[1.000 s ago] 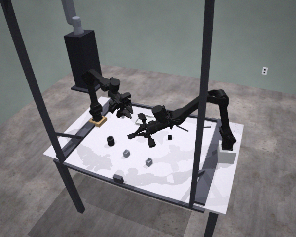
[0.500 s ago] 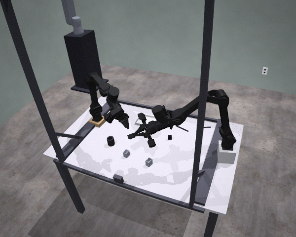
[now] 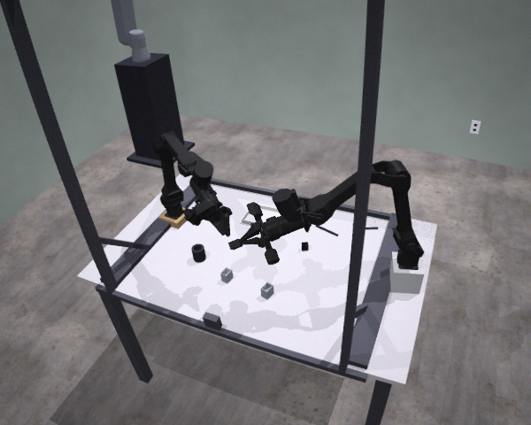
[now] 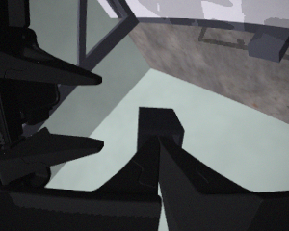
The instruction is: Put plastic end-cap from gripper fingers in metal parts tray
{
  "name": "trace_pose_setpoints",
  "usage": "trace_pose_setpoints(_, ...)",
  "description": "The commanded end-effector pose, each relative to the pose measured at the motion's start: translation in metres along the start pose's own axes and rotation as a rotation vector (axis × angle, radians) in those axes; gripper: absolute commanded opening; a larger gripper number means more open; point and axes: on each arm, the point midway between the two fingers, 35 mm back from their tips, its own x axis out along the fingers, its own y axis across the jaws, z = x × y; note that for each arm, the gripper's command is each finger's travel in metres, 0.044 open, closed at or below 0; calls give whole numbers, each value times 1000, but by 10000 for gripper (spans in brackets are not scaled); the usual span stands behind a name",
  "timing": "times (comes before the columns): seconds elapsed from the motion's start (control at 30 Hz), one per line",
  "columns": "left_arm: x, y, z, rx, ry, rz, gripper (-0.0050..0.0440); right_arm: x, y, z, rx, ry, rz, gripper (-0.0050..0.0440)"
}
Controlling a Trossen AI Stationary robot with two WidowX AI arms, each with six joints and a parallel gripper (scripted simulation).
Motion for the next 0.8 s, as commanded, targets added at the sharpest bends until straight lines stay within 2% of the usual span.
trace_pose_setpoints(0.0, -10, 10, -7, 9, 21, 28, 215, -5, 9, -10, -4, 22, 20, 0)
trace_pose_setpoints(0.77, 8, 10, -6, 11, 20, 26, 215, -5, 9, -10, -4, 22, 20, 0)
